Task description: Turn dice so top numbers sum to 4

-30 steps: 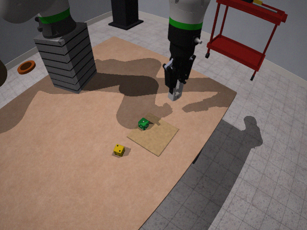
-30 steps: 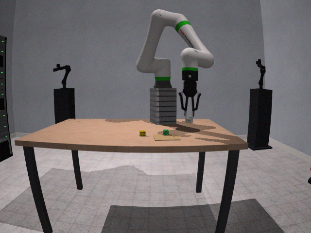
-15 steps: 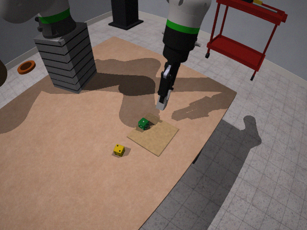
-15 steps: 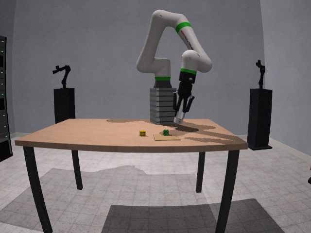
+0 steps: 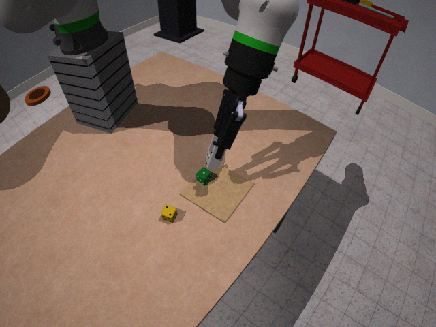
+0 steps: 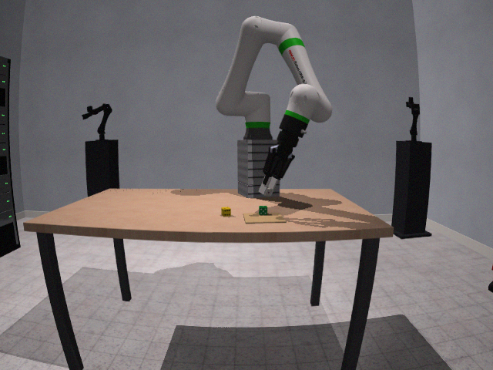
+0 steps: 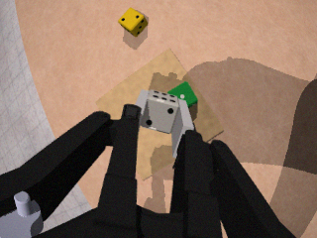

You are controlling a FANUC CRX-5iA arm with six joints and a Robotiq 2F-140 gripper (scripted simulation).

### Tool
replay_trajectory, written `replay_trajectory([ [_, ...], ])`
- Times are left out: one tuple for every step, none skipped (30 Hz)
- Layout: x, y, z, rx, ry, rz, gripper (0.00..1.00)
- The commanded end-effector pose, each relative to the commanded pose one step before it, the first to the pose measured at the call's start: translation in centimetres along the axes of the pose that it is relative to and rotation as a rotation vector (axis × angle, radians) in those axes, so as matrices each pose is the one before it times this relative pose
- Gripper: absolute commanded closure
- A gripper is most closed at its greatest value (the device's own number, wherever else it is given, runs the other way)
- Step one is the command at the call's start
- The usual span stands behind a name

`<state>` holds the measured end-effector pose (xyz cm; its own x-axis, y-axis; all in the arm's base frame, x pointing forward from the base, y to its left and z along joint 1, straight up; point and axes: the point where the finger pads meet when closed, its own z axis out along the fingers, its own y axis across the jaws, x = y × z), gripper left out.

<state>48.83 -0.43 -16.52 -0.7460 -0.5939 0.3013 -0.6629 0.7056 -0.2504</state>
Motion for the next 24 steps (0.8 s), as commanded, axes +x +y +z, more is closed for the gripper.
replay_trajectory([
  [1.052,-1.129,0.408,0.04064,0.03806,-0.16341,0.84],
  [0.149,-0.124,0.053,0.00547,0.00573,-0.02161,0.84],
  [0.255,-0.207,0.089,0.00918,0.00995,-0.03703,0.84],
  [0.245,-0.189,0.084,0.00856,0.00969,-0.03551,0.84],
  [0.249,-0.183,0.084,0.00847,0.00999,-0.03609,0.84],
  [0.160,-0.112,0.054,0.00530,0.00648,-0.02315,0.84],
  [0.337,-0.232,0.110,0.01099,0.01400,-0.04940,0.84],
  [0.235,-0.150,0.076,0.00739,0.00989,-0.03442,0.84],
  [0.251,-0.153,0.080,0.00769,0.01073,-0.03694,0.84],
  [0.114,-0.066,0.036,0.00341,0.00492,-0.01680,0.84],
  [0.357,-0.205,0.111,0.01053,0.01583,-0.05355,0.84],
  [0.240,-0.128,0.074,0.00684,0.01085,-0.03628,0.84],
  [0.234,-0.118,0.071,0.00648,0.01074,-0.03565,0.84],
  [0.114,-0.054,0.034,0.00308,0.00528,-0.01742,0.84],
  [0.355,-0.169,0.104,0.00944,0.01691,-0.05537,0.84],
  [0.000,0.000,0.000,0.00000,0.00000,0.00000,0.84],
  [0.000,0.000,0.000,0.00000,0.00000,0.00000,0.84],
  [0.573,-0.261,0.160,0.01452,0.02859,-0.09238,0.84],
  [0.217,-0.084,0.060,0.00519,0.01113,-0.03562,0.84],
  [0.197,-0.072,0.054,0.00458,0.01027,-0.03274,0.84],
  [0.209,-0.074,0.056,0.00472,0.01113,-0.03531,0.84],
  [0.211,-0.071,0.055,0.00463,0.01148,-0.03631,0.84],
  [0.070,-0.022,0.018,0.00149,0.00384,-0.01211,0.84],
  [0.342,-0.111,0.085,0.00713,0.01936,-0.06085,0.84],
])
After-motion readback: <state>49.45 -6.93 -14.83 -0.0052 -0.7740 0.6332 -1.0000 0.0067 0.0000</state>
